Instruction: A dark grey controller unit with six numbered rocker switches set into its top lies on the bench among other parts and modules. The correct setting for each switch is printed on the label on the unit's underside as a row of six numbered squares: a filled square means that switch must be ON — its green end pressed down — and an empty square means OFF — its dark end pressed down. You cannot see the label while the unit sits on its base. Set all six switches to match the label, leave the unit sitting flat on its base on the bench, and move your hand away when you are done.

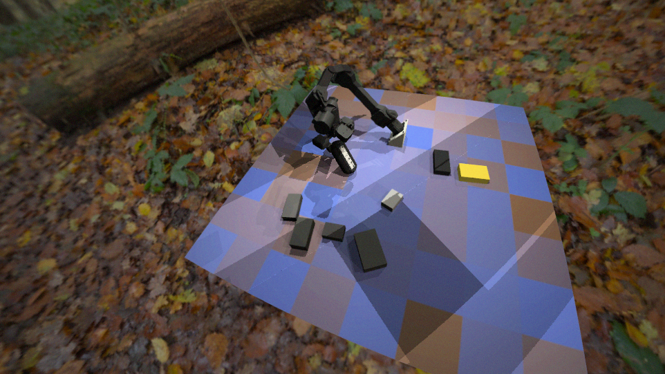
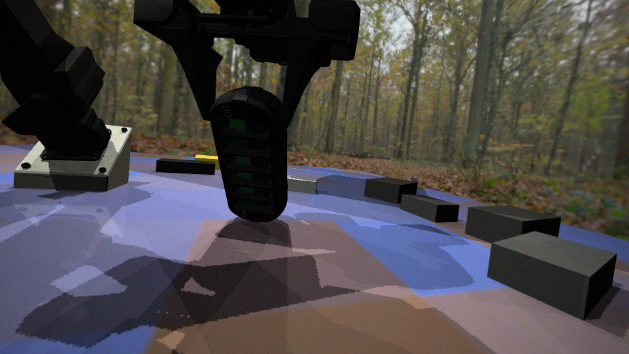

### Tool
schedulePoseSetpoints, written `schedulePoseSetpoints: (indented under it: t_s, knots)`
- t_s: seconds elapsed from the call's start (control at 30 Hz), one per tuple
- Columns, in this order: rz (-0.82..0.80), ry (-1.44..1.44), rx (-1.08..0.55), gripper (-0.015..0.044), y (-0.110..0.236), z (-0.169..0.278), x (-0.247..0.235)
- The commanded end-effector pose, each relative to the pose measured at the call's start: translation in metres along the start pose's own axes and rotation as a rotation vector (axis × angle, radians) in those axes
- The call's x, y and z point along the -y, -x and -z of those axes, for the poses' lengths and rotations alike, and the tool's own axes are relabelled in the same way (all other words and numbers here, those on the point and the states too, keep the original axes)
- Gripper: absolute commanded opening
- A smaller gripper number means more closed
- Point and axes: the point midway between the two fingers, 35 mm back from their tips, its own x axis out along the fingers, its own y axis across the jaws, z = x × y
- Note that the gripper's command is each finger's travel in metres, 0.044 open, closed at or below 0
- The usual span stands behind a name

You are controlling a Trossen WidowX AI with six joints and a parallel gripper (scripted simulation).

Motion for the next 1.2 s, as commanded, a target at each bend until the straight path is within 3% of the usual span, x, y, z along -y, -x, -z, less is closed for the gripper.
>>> schedulePoseSetpoints:
  t_s: [0.0, 1.17]
  knots:
    - [-0.010, 0.010, -0.006, 0.0338, -0.005, 0.002, -0.001]
    - [-0.009, 0.009, -0.007, 0.0338, -0.021, 0.025, -0.001]
